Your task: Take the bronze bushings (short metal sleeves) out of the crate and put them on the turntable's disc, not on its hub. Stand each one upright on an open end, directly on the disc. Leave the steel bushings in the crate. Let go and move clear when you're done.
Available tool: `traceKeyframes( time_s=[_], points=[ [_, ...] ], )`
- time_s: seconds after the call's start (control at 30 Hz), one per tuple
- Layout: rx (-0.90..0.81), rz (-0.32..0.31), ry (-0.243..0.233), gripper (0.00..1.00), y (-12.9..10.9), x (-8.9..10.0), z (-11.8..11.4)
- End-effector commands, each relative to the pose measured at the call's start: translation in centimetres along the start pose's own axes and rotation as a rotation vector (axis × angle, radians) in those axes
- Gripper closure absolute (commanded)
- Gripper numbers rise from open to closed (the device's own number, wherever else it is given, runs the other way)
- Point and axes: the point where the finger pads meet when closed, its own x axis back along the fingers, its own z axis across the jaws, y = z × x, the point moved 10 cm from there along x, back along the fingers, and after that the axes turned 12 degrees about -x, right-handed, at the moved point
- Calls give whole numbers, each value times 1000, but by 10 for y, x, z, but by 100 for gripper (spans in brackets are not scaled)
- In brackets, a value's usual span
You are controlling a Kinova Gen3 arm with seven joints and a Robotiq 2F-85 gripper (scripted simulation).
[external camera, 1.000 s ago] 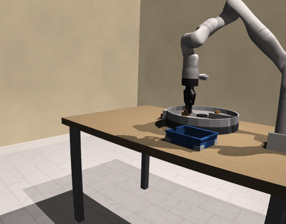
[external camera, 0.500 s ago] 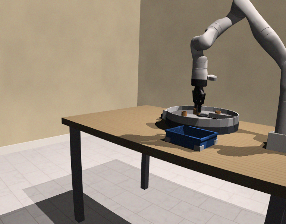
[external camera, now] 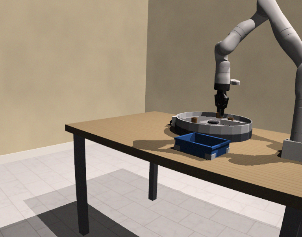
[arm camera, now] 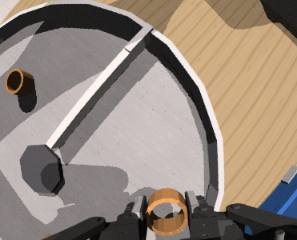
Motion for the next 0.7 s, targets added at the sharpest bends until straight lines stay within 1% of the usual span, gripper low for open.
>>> traceKeyframes(
  time_s=[0.0,0.03,0.17,0.33,0.67],
  points=[
    [-38,-5,-6,100,-11,4,-19],
    [-38,-5,-6,100,-11,4,-19],
    [-38,-5,-6,100,-23,4,-34],
    [-38,-5,-6,100,-32,4,-45],
    [-38,-5,-6,100,-35,4,-49]
  ],
)
